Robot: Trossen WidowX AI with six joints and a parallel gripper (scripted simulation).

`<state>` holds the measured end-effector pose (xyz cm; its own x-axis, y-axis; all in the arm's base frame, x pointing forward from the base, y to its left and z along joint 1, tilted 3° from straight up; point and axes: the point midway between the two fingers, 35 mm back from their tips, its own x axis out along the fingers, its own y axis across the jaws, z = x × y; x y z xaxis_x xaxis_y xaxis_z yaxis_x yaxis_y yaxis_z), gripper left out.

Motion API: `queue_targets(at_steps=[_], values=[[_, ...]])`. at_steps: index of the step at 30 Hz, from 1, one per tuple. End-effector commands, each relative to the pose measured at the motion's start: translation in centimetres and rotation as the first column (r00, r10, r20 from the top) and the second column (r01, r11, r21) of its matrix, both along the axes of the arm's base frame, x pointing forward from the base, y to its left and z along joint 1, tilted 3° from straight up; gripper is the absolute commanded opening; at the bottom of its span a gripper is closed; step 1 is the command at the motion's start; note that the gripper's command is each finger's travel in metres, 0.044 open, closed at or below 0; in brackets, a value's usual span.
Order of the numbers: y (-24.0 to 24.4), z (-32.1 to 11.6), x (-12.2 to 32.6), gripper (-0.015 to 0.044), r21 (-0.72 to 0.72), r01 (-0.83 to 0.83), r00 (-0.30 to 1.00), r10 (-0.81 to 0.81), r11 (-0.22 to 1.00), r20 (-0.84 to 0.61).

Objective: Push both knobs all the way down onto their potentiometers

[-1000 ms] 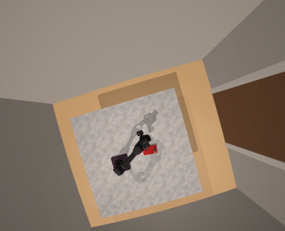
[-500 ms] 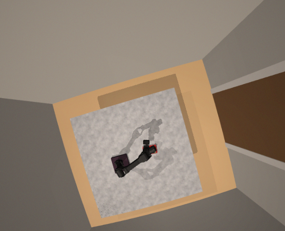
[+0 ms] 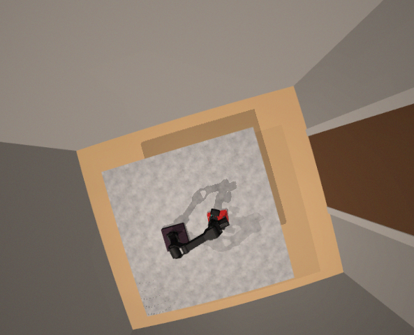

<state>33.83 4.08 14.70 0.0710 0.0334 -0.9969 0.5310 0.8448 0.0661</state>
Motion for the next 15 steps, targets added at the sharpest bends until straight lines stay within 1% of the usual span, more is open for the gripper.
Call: queue_targets(at_steps=[1, 15], values=[[-0.1, -0.4, 0.0, 0.0, -0.002, 0.008, 1.0, -0.008, 1.0, 0.001], [0.0, -2.3, 0.2, 0.0, -0.002, 0.008, 1.0, -0.008, 1.0, 0.001]])
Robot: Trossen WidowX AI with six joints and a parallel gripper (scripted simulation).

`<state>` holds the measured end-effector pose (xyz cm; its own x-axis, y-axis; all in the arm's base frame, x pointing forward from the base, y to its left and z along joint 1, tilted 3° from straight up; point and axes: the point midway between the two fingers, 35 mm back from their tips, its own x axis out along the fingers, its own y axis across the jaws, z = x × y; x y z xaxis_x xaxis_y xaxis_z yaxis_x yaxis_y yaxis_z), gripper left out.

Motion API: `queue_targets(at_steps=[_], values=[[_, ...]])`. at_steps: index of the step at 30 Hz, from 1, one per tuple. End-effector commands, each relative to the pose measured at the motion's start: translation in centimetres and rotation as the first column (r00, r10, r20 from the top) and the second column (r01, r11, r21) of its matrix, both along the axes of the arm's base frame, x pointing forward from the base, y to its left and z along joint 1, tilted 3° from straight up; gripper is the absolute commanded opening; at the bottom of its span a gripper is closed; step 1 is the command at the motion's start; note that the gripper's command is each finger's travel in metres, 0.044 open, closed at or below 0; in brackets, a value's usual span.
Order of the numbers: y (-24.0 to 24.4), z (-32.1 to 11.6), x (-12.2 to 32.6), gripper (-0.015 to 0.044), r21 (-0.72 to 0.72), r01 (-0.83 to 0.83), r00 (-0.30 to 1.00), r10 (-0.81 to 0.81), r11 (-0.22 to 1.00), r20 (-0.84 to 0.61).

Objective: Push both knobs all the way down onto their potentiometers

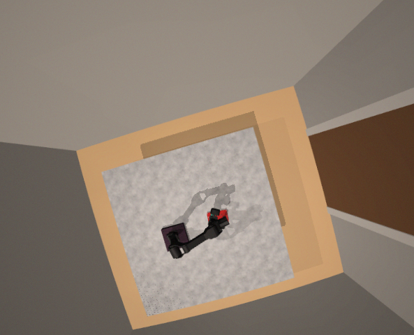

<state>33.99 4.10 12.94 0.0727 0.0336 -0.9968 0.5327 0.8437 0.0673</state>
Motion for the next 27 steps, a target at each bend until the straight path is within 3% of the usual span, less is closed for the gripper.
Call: queue_targets(at_steps=[1, 27], values=[[-0.02, -0.64, 0.02, 0.0, -0.002, 0.006, 1.0, -0.006, 1.0, -0.001], [-0.01, -1.12, 0.05, 0.0, -0.002, 0.006, 1.0, -0.006, 1.0, -0.001]])
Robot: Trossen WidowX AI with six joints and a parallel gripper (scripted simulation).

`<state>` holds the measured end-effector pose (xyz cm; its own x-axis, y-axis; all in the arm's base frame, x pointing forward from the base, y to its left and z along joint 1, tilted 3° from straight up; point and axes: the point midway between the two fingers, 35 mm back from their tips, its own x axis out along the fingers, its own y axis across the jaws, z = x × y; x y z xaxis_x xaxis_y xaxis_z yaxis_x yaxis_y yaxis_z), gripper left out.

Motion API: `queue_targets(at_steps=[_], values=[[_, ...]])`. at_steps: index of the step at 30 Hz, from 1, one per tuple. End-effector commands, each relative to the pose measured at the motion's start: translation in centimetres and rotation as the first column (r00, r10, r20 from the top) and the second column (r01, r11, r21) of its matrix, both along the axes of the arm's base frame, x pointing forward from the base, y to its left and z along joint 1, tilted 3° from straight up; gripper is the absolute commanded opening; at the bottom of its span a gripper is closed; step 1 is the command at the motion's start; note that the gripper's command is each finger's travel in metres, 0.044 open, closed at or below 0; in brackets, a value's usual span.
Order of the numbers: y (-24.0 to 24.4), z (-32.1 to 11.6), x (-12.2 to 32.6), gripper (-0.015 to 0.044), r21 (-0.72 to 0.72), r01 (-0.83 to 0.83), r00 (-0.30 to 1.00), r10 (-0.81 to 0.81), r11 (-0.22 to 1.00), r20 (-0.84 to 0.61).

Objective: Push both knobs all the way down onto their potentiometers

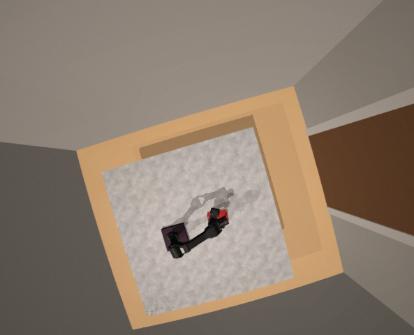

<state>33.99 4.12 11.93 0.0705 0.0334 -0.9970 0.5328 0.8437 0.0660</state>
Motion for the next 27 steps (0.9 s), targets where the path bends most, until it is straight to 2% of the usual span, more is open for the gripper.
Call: queue_targets(at_steps=[1, 27], values=[[-0.03, -0.13, 0.05, 0.0, -0.002, 0.006, 1.0, -0.006, 1.0, 0.001], [-0.02, -0.61, 0.08, 0.0, -0.002, 0.006, 1.0, -0.006, 1.0, 0.001]])
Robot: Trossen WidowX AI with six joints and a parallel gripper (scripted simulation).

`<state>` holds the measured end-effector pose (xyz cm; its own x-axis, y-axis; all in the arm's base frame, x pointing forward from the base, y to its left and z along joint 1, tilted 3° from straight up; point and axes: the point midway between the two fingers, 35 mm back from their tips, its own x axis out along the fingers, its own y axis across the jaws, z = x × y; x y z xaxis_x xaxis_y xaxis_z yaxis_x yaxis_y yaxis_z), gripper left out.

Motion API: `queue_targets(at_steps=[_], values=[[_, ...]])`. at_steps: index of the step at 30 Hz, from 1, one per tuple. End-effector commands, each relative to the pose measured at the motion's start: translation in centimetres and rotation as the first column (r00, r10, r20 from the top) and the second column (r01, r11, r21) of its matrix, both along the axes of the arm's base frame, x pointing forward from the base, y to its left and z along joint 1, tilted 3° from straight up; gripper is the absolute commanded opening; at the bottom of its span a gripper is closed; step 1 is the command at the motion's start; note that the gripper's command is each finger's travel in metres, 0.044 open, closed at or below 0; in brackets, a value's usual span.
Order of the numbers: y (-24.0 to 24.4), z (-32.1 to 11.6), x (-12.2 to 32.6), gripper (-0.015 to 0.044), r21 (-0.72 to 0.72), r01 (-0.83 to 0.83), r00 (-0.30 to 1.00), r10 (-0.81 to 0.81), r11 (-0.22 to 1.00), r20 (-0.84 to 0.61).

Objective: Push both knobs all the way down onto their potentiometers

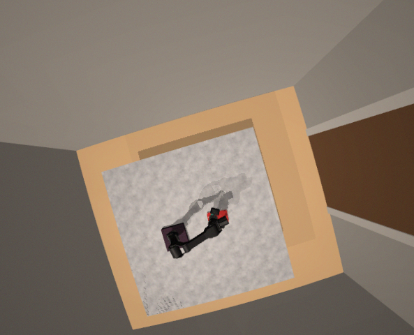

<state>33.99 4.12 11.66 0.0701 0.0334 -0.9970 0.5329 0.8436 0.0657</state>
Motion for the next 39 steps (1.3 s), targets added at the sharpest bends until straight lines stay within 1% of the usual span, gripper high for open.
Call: queue_targets(at_steps=[1, 39], values=[[0.0, -0.5, 0.1, 0.0, -0.002, 0.006, 1.0, -0.006, 1.0, 0.002], [0.0, -2.3, 0.2, 0.0, -0.002, 0.006, 1.0, -0.006, 1.0, 0.002]])
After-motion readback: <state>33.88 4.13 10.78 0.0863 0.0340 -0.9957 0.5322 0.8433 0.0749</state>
